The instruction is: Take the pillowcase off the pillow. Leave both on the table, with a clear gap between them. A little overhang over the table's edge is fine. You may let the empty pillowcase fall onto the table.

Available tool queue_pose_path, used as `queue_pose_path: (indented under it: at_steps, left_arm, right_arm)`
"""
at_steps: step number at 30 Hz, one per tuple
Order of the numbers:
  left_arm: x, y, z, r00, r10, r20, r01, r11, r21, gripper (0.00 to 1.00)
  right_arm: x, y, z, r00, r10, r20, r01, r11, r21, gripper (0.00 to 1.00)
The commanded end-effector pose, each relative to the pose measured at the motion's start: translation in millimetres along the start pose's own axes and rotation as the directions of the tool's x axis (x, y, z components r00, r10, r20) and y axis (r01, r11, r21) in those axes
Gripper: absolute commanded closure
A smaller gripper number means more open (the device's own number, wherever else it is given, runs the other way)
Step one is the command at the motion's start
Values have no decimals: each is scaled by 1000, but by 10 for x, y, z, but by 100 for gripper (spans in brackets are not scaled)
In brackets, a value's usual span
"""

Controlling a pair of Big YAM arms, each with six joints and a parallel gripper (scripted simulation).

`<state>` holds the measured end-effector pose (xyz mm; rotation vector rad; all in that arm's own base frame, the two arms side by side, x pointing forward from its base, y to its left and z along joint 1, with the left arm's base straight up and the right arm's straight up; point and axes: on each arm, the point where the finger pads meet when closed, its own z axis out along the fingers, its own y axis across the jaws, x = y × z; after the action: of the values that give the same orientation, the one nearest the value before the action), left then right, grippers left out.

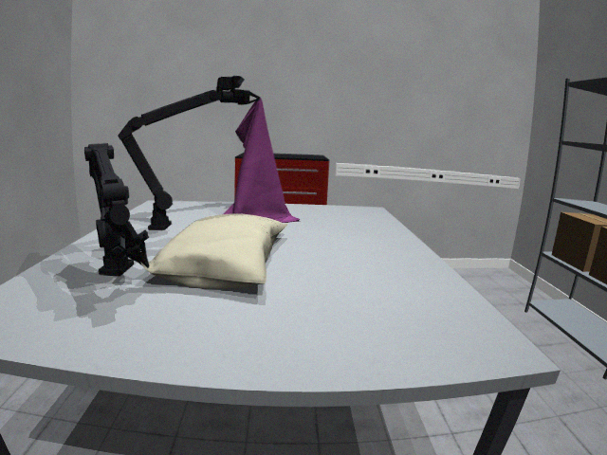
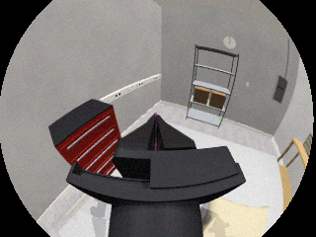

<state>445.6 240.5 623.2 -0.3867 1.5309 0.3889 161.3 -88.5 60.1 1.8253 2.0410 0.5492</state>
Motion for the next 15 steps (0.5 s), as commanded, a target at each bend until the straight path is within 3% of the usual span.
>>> queue_pose_path:
  at_steps: [1,15]
  left_arm:
    - [-318,-82,-143,998,-5,55,4,1000,17,98]
    - [-176,-24,-107,999,-5,42,5,1000,6,98]
  right_arm:
    - [-88,100,-71,999,-24,34,24,1000,-15,98]
    - [-88,99,-70,999,-23,34,24,1000,-15,98]
